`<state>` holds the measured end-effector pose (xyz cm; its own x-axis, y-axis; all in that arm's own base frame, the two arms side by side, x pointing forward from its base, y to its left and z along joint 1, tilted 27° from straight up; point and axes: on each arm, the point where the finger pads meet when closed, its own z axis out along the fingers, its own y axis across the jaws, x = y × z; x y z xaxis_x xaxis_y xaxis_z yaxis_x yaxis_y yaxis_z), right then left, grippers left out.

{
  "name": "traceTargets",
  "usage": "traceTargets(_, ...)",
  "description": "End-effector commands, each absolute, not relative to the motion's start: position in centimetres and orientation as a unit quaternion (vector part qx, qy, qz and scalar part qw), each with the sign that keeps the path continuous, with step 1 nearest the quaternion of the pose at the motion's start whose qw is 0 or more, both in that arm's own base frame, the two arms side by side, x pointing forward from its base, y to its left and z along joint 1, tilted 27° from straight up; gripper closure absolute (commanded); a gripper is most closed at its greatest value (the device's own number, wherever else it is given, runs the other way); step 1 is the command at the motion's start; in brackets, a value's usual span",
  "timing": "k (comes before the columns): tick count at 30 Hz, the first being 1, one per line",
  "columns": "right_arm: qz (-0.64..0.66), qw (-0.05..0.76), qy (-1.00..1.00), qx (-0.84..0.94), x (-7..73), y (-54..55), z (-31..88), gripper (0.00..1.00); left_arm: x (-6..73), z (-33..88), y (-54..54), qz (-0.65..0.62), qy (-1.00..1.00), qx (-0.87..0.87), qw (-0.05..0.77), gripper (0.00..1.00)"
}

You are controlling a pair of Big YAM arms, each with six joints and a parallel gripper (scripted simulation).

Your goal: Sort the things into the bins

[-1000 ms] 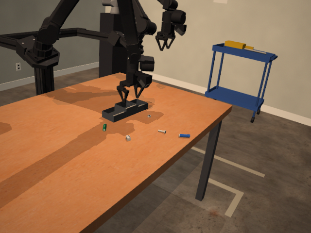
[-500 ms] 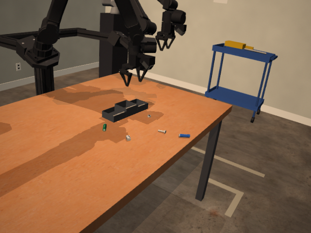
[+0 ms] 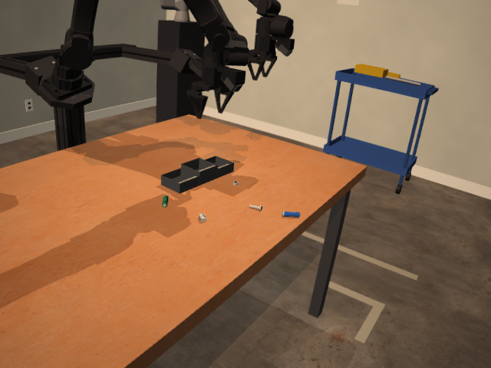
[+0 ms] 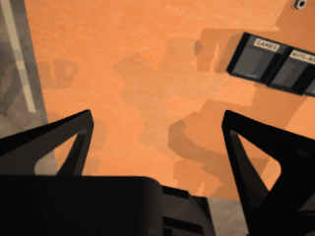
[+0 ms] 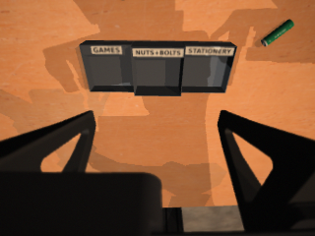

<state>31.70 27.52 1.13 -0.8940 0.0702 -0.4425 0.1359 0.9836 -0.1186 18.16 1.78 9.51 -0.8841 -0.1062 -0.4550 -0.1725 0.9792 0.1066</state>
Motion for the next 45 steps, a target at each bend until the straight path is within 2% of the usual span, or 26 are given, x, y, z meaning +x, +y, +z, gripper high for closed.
traceTargets(1,-0.082,0.219,0.97,0.062,31.7,27.4,0.6,0.0,17.7,9.0,2.0,0.074,0.969,-0.072,0.223,0.0)
traceTargets(6,-0.068,0.228,0.97,0.058,32.0,28.2,1.5,0.0,17.7,9.0,2.0,0.074,0.969,-0.072,0.223,0.0)
traceTargets(7,-0.061,0.23,0.967,0.095,32.6,26.6,1.3,0.71,17.7,9.0,2.0,0.074,0.969,-0.072,0.223,0.0)
traceTargets(23,-0.011,0.232,0.91,0.344,39.4,17.2,-1.0,0.71,17.7,9.0,2.0,0.074,0.969,-0.072,0.223,0.0)
traceTargets(45,-0.006,0.243,0.911,0.334,50.8,4.9,-1.7,0.71,17.7,9.0,2.0,0.074,0.969,-0.072,0.223,0.0)
